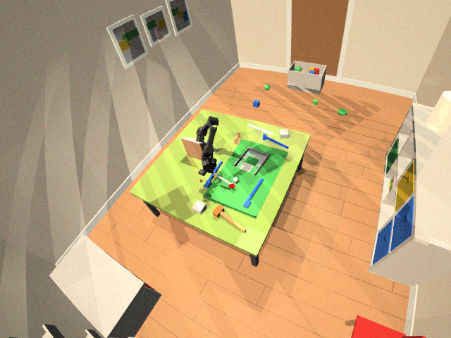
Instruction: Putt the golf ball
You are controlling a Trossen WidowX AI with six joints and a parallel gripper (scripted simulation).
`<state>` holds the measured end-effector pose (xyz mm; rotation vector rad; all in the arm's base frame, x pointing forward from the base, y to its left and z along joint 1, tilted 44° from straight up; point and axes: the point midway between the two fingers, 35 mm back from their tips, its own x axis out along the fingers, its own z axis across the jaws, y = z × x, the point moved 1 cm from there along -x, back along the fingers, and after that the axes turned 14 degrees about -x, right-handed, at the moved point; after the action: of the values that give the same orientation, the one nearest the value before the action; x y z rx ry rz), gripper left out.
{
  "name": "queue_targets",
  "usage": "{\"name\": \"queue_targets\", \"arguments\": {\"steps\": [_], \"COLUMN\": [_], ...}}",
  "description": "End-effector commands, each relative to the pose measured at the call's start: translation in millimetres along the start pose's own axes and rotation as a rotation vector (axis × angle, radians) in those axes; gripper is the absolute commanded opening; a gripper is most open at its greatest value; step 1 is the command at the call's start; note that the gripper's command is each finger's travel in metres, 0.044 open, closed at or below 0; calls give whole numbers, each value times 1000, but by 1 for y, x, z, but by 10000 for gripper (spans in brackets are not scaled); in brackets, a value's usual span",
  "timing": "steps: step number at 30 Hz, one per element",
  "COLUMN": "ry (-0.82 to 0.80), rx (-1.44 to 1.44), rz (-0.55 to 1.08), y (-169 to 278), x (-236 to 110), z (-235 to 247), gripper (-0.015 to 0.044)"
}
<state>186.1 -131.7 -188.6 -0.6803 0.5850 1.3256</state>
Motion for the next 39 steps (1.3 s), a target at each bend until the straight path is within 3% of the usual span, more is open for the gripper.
{"name": "queue_targets", "arguments": {"steps": [1,11,21,28,39], "ry": [2,2,-9,-8,-7], "rx": [2,9,4,4,4], "rz": [-5,-5,-6,-6,-5], "y": [4,1,-29,-29,-29], "x": [1,0,2,-3,-58], "z": [-16,-8,115,116,115], "gripper": [0,0,0,0,0]}}
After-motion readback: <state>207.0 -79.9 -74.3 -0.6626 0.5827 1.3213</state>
